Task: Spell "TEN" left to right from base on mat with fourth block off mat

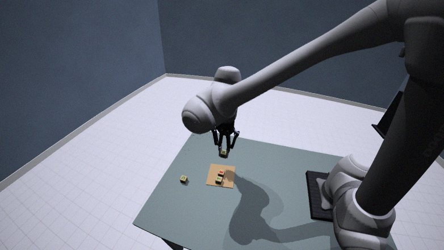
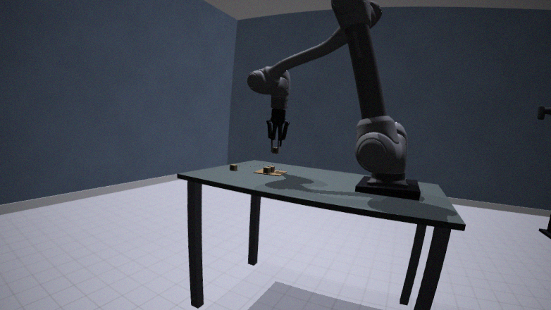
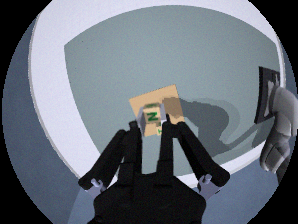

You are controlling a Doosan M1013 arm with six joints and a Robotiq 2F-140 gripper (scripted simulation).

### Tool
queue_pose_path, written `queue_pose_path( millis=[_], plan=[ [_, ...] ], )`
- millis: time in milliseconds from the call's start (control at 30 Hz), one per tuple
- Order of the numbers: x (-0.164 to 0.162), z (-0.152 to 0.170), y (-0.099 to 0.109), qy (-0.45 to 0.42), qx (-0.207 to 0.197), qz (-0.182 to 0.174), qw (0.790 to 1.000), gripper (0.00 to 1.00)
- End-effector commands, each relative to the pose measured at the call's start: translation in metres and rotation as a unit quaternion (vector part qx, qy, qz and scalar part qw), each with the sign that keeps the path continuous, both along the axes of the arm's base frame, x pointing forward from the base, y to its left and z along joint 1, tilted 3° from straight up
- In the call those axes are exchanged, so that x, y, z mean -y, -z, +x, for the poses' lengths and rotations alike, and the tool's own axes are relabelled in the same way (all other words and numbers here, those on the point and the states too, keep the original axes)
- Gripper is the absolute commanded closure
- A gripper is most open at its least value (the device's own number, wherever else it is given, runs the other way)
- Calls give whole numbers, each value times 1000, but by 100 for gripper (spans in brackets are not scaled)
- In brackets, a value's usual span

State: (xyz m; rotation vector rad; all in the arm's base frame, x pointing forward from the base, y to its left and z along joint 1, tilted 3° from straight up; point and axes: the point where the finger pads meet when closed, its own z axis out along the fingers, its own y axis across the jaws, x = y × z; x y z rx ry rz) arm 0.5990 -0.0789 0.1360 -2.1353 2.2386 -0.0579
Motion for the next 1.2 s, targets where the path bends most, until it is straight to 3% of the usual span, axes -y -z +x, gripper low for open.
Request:
queue_pose_path(
  millis=[0, 733, 1167],
  plan=[
    [-3, -4, 5, -3, -3, 2, 1000, 84],
    [-3, 1, 86, -3, -3, 2, 1000, 84],
    [-3, 1, 95, -3, -3, 2, 1000, 84]
  ],
)
